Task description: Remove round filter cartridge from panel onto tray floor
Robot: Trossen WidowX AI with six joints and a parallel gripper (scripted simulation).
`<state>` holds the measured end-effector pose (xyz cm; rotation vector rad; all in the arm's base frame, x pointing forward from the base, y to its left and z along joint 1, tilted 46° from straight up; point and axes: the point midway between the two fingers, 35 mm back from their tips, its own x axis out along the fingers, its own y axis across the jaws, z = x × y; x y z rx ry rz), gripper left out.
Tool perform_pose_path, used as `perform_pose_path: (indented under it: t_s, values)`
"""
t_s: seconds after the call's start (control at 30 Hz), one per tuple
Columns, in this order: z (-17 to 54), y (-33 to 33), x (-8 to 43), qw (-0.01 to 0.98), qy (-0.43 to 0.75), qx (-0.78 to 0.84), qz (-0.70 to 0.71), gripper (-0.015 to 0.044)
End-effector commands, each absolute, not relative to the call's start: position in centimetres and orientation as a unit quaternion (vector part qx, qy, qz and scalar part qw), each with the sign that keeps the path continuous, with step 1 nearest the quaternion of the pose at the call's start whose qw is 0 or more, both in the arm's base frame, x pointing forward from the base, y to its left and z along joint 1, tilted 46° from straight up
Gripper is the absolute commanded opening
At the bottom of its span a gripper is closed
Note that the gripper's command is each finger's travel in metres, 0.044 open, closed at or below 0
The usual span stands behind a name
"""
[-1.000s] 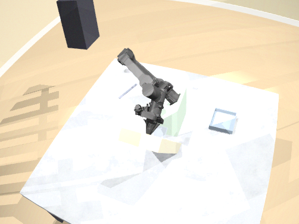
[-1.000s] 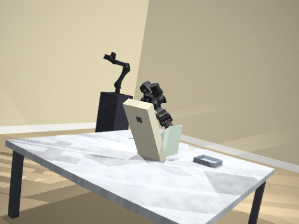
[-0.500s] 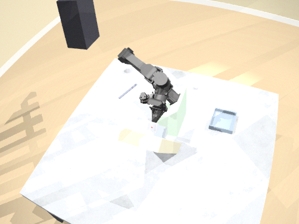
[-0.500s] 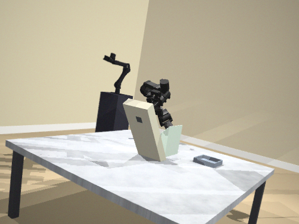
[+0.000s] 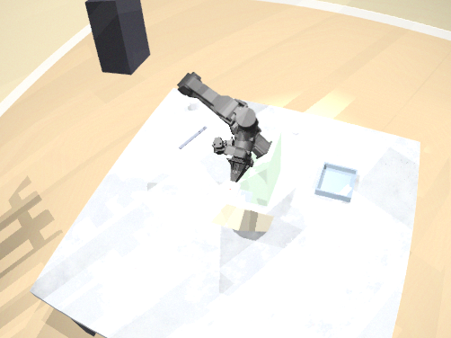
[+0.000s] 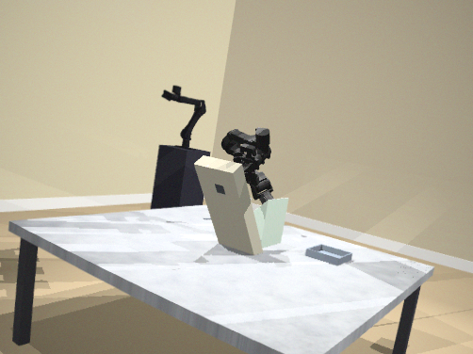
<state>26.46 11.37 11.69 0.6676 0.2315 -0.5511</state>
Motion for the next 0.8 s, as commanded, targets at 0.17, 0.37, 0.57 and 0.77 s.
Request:
perform_pose_path:
  t_s: [0.17, 0.37, 0.57, 0.77]
  values:
    - [9.8, 9.3, 25.0, 0.902, 0.110, 0.322, -0.267, 0.0000]
    - [8.5, 8.0, 24.1, 0.902, 0.110, 0.322, -0.267, 0.0000]
    - [8.4, 8.0, 24.1, 0.902, 0.110, 0.321, -0.268, 0.0052]
    - [8.4, 8.0, 24.1, 0.902, 0.110, 0.321, -0.268, 0.0092]
